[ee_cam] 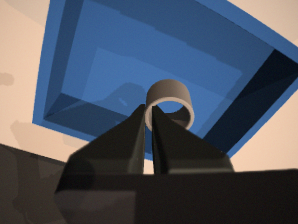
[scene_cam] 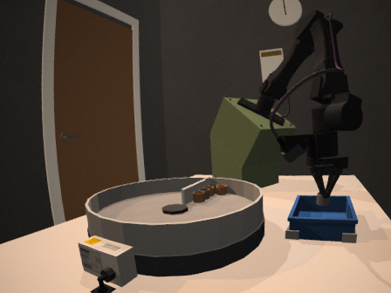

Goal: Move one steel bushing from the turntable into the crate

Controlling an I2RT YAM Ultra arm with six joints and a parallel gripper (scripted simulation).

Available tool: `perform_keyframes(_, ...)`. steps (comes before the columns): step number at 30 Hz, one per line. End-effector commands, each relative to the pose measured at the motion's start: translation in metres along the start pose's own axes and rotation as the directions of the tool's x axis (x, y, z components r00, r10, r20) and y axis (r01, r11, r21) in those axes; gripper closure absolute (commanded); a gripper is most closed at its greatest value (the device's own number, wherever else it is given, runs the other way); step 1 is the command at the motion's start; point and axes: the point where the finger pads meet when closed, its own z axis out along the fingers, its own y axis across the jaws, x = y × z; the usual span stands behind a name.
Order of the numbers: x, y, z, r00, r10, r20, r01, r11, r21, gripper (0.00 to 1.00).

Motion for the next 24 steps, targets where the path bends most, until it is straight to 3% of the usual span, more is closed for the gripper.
perform_keyframes(1, -0.0031, 0.0086, -0.0063, 1.0, 0.005, 0.016, -0.004, 1.0, -0.023, 1.0)
perform_keyframes(24, -0.0035, 0.0085, -0.0023, 1.0, 0.004, 0.016, -0.004, 1.0, -0.021, 1.0)
